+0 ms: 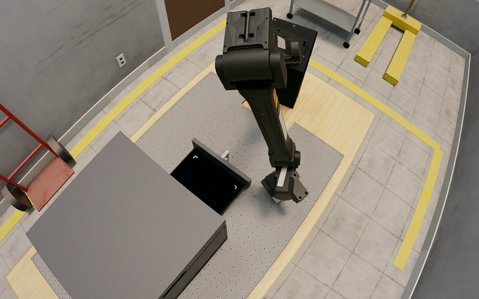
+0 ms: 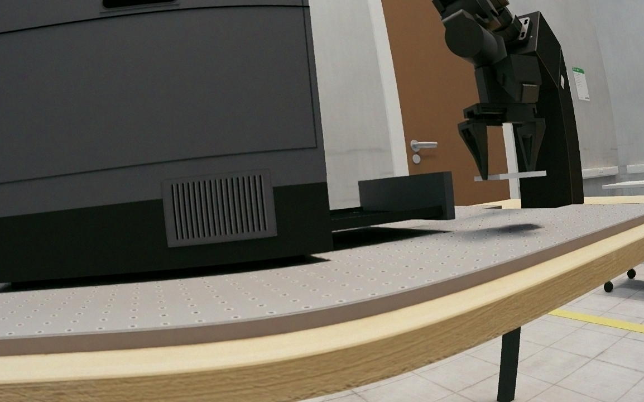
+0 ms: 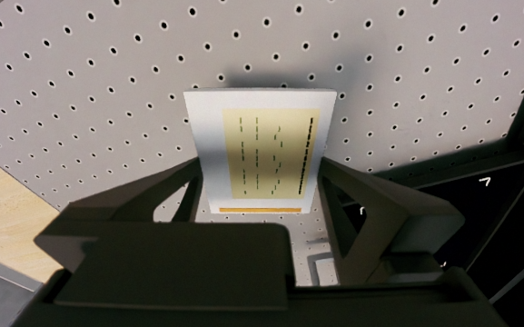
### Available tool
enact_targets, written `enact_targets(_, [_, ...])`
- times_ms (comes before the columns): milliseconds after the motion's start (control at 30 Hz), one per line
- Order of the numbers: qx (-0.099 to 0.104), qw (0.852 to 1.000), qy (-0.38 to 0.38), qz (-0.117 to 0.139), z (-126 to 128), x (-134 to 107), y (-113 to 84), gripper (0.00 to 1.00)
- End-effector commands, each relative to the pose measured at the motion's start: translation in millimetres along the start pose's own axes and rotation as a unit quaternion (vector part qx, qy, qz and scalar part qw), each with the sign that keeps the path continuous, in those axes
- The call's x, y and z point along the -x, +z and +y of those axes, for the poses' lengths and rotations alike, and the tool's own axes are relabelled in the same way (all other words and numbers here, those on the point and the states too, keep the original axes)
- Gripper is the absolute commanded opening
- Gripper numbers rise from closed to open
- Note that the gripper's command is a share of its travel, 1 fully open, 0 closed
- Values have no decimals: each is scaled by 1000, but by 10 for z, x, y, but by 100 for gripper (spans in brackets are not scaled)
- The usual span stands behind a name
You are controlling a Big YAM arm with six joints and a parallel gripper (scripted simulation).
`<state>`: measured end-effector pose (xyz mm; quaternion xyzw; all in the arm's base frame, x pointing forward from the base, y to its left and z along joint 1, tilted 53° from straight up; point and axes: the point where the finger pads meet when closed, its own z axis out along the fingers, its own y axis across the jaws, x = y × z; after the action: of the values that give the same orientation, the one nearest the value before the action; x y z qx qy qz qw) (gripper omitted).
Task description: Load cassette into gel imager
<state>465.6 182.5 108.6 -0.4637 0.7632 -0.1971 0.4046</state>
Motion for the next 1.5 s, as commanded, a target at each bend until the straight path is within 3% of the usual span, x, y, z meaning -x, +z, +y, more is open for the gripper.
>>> enact_targets(0, [3, 1000, -1, -6, 45, 57, -69, 78])
enact_targets(933, [3, 1000, -1, -6, 45, 57, -69, 78])
enact_targets(1467, [1, 1000, 1, -6, 34, 52, -274, 78])
